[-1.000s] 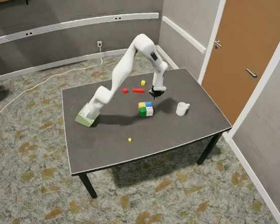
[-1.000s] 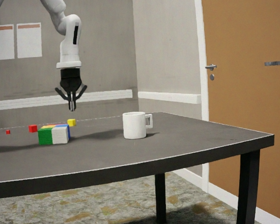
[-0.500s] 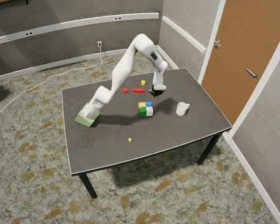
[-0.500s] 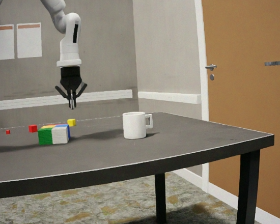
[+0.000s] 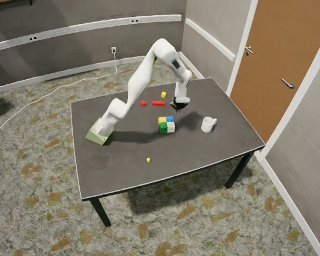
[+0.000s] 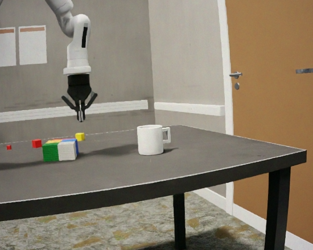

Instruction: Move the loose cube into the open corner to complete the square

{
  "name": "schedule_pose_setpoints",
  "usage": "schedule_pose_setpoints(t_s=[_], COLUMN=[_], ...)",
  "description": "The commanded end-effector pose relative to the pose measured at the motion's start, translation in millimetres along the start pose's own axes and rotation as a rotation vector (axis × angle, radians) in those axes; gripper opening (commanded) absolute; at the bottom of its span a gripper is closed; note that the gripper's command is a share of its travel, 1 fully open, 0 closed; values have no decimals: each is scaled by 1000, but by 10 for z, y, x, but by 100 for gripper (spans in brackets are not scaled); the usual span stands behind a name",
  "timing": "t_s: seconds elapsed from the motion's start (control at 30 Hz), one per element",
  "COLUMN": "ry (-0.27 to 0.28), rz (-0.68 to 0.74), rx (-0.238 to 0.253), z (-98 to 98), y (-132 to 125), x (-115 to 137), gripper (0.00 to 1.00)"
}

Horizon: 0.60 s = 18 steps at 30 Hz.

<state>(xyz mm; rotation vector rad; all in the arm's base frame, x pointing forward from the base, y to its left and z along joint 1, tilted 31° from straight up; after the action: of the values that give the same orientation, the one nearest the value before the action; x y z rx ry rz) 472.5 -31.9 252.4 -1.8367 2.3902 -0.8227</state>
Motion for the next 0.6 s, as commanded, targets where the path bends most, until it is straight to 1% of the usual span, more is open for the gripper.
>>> schedule_pose_setpoints(t_s=[0.0,0.47,0.5,0.57], ry=[-1,-1,-1,-1], rz=[0,0,0,0], rx=[1,1,1,0], z=[-5,-5,-4,-2], y=[-3,-3,0,52], x=[-3,-3,-6,-69], gripper=[10,10,56,56])
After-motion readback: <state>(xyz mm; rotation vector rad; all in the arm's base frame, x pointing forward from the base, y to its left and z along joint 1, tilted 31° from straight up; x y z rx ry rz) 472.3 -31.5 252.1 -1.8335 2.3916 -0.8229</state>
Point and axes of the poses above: the point where the finger pads meet when closed, its own z axis out along the fingers, its own y axis across the jaws, x = y × z, the point moved 1 cm from there along -z, back along the fingers, and after that the axes turned 6 degrees about -z, right-handed, at the moved point
